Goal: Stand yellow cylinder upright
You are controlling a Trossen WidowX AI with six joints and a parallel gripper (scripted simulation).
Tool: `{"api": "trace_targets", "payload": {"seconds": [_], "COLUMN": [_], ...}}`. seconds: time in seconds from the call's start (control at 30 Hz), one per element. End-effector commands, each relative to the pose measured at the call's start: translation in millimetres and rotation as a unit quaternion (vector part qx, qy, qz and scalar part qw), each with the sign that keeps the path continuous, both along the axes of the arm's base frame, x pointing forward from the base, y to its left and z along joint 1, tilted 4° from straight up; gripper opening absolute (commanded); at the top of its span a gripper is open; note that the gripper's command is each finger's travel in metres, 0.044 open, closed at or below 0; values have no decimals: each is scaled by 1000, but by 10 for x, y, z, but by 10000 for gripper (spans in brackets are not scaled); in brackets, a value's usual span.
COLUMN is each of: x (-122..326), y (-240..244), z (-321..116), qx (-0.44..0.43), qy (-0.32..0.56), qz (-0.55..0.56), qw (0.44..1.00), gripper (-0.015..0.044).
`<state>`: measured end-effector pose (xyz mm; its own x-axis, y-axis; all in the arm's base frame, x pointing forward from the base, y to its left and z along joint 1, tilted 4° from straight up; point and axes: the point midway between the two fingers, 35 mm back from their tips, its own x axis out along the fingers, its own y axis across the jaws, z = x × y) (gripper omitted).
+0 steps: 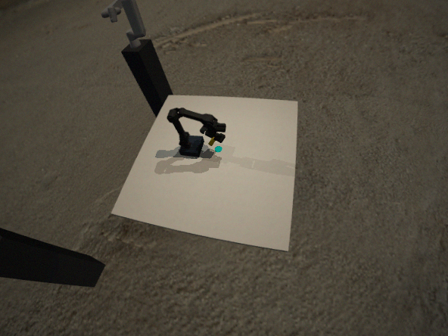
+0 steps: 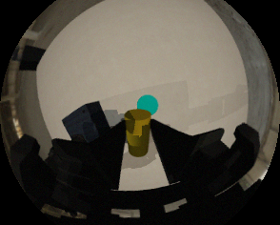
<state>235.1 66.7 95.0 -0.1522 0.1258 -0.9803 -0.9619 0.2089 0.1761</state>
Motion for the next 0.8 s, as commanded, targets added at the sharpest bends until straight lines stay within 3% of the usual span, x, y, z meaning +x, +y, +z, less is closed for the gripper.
{"api": "trace_targets", "payload": {"seconds": [0.0, 0.77], "x": [-31, -100], "y": [-4, -21], "z": [-30, -102], "qx": [12, 76], "qy": [10, 34], "qz": [3, 9], "qw": [1000, 996], "gripper": [105, 105]}}
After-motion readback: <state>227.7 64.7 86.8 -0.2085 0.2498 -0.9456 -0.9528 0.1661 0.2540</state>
